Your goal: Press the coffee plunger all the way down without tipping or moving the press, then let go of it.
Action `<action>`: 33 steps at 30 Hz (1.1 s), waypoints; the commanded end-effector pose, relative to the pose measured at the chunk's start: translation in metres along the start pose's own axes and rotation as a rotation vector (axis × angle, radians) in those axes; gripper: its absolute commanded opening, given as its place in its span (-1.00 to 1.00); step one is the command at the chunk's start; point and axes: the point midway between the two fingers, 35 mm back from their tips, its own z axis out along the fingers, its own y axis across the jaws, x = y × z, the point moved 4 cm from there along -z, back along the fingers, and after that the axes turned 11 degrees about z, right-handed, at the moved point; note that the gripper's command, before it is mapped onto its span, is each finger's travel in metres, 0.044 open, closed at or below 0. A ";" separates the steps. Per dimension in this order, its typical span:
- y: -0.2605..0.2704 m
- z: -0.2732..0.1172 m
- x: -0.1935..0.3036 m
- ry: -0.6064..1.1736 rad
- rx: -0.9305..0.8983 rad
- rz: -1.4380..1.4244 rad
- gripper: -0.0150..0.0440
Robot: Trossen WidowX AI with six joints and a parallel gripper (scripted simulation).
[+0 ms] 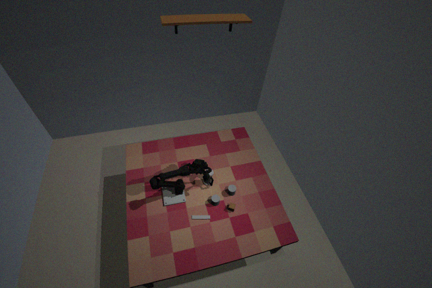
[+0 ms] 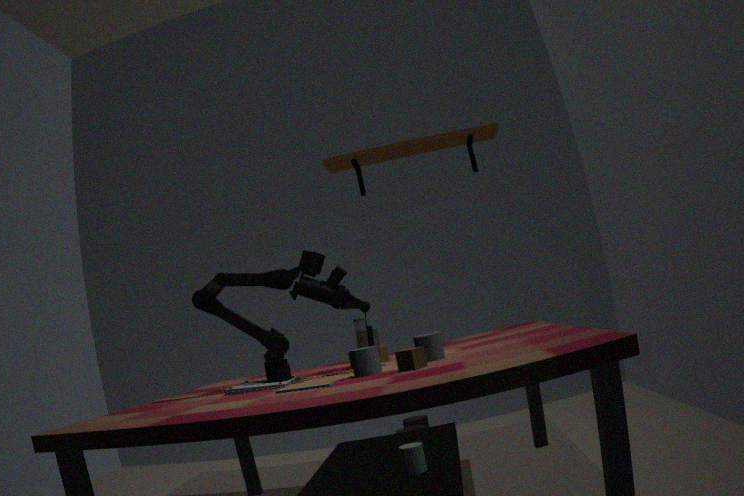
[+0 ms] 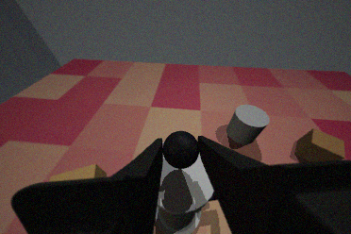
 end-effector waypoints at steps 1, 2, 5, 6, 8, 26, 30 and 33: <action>-0.001 0.003 0.004 0.022 0.004 -0.010 -0.07; -0.001 0.003 0.004 0.022 0.004 -0.010 -0.07; -0.001 0.003 0.004 0.022 0.004 -0.010 -0.07; -0.001 0.003 0.003 0.022 0.004 -0.010 -0.07; -0.001 0.004 0.004 0.022 0.004 -0.010 -0.07; 0.000 0.002 0.000 0.007 0.001 -0.001 -0.07; 0.000 0.002 0.000 0.007 0.001 -0.001 0.19; 0.000 0.002 0.000 0.007 0.001 -0.001 0.46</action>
